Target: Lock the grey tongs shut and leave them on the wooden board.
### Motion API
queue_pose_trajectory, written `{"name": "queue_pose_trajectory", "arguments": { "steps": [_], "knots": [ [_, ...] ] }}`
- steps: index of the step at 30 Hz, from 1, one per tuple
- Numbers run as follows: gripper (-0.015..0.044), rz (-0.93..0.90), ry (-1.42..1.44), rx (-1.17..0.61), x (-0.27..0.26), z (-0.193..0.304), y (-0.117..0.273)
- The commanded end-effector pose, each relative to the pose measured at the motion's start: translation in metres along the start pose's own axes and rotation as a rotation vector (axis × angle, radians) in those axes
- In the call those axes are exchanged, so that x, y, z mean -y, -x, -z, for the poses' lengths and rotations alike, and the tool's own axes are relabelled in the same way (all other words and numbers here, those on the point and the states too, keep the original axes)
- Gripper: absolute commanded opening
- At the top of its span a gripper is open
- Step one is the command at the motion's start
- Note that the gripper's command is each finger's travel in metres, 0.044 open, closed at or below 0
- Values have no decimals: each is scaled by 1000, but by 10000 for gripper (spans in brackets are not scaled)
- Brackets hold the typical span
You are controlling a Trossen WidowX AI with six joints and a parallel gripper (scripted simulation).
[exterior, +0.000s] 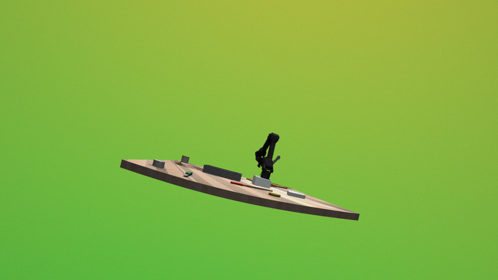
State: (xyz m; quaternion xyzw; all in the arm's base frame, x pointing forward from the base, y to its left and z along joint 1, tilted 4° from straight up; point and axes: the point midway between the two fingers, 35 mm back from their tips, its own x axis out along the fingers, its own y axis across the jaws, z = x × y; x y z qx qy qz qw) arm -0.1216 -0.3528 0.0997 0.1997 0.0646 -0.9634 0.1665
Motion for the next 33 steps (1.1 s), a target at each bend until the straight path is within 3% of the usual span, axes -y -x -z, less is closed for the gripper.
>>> {"name": "queue_pose_trajectory", "arguments": {
  "steps": [1,33],
  "knots": [
    [-150,10,-35,89,8,-3,10],
    [-150,14,-47,117,11,-2,13]
  ]
}}
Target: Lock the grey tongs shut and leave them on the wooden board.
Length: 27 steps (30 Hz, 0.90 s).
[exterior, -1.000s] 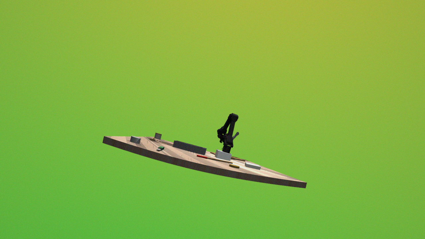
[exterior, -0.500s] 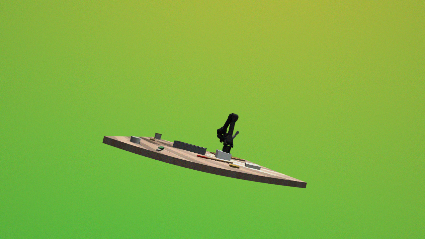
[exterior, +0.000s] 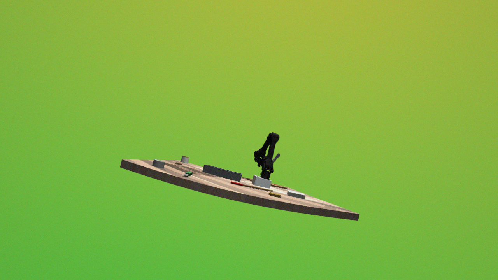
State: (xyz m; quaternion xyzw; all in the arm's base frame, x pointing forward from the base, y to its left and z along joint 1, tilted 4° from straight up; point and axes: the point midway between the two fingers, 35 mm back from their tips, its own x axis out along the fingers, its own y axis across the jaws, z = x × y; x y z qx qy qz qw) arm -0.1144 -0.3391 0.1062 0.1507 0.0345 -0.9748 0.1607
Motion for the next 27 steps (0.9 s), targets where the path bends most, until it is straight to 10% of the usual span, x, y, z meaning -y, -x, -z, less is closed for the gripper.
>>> {"name": "queue_pose_trajectory", "arguments": {
  "steps": [1,27],
  "knots": [
    [-150,4,-1,9,1,-2,0],
    [-150,-23,94,-316,-22,-2,-30]
  ]
}}
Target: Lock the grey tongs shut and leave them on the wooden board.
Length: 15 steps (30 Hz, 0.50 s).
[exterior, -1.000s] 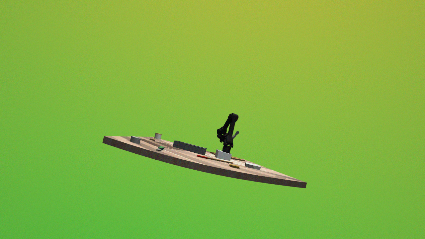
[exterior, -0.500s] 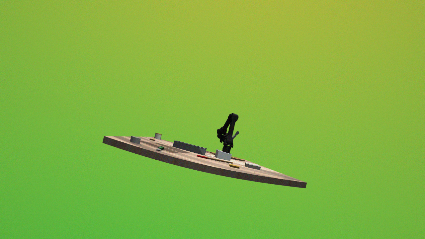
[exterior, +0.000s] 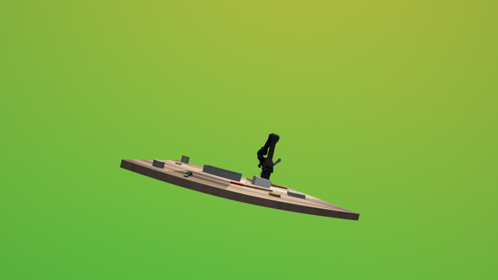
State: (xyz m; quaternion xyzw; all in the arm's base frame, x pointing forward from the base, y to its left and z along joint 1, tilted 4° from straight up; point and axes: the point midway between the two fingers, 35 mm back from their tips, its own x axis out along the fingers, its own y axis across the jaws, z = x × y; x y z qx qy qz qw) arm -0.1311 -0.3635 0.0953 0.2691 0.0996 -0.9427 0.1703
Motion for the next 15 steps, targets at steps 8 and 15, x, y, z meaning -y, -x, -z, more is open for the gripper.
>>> {"name": "queue_pose_trajectory", "arguments": {
  "steps": [8,15],
  "knots": [
    [-150,-17,18,-228,-5,-11,-11],
    [-150,-22,18,-386,-3,-14,-13]
  ]
}}
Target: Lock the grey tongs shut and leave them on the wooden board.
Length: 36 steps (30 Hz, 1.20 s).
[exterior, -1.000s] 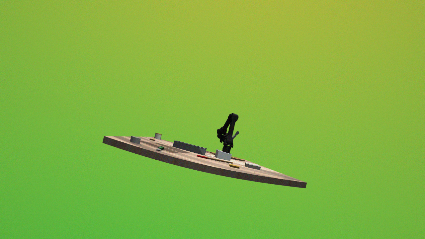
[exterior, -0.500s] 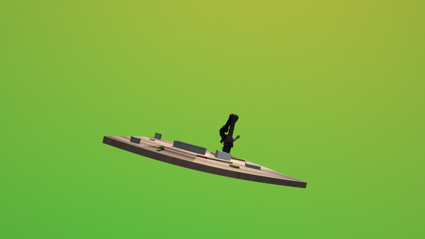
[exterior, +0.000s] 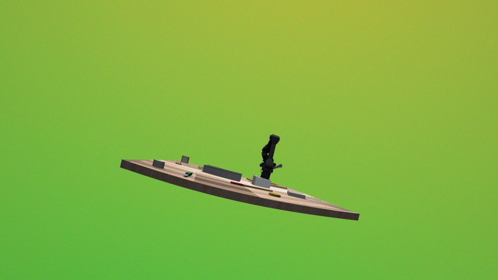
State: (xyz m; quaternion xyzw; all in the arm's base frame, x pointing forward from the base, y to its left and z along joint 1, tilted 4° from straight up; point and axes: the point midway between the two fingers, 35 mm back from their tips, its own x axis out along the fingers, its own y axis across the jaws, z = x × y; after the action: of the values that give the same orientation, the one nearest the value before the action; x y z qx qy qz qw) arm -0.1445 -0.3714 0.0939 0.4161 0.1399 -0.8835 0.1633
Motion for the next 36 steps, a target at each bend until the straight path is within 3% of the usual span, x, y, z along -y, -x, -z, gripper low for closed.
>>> {"name": "queue_pose_trajectory", "arguments": {
  "steps": [1,23,36],
  "knots": [
    [-150,-13,-16,-83,0,-7,3],
    [-150,-52,-115,-582,24,-17,33],
    [-150,-54,-124,-608,25,-17,35]
  ]
}}
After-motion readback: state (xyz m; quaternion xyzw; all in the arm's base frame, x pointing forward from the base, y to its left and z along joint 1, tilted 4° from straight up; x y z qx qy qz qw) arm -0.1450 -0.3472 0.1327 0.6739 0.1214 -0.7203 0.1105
